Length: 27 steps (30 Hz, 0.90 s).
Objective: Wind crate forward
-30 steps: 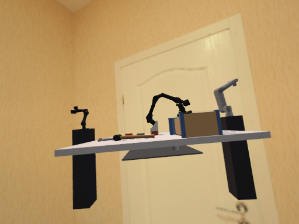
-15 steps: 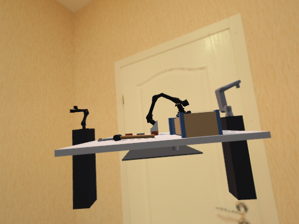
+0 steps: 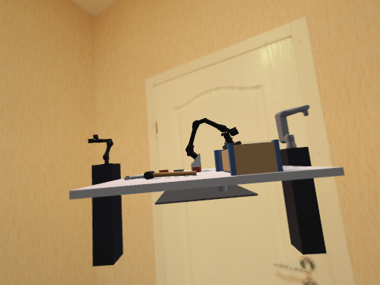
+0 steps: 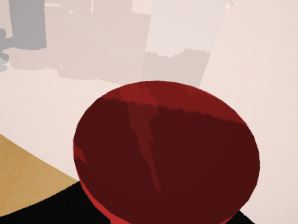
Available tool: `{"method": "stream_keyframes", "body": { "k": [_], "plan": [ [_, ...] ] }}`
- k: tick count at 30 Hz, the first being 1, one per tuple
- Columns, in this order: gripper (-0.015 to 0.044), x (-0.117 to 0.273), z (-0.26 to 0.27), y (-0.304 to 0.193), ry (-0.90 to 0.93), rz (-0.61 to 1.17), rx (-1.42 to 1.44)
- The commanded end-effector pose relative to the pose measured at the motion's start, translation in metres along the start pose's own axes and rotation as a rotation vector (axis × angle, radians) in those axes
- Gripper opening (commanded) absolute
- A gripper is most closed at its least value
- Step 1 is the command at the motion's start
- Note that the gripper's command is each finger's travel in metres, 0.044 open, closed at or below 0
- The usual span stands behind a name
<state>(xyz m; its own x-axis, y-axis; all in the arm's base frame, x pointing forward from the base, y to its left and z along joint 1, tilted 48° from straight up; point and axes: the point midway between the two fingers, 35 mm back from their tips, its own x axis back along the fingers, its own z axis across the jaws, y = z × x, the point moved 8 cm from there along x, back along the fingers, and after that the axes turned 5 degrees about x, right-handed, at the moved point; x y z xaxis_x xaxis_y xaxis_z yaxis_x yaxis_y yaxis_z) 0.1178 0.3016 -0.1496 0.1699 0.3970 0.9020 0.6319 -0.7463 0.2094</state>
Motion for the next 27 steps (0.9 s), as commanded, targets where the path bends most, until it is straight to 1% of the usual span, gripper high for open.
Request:
{"method": "stream_keyframes", "body": {
  "k": [1, 27],
  "plan": [
    [0.0, -0.001, -0.016, -0.001, -0.041, -0.009, 0.009],
    [0.0, 0.005, -0.05, 0.007, -0.044, -0.009, 0.009]
  ]
}}
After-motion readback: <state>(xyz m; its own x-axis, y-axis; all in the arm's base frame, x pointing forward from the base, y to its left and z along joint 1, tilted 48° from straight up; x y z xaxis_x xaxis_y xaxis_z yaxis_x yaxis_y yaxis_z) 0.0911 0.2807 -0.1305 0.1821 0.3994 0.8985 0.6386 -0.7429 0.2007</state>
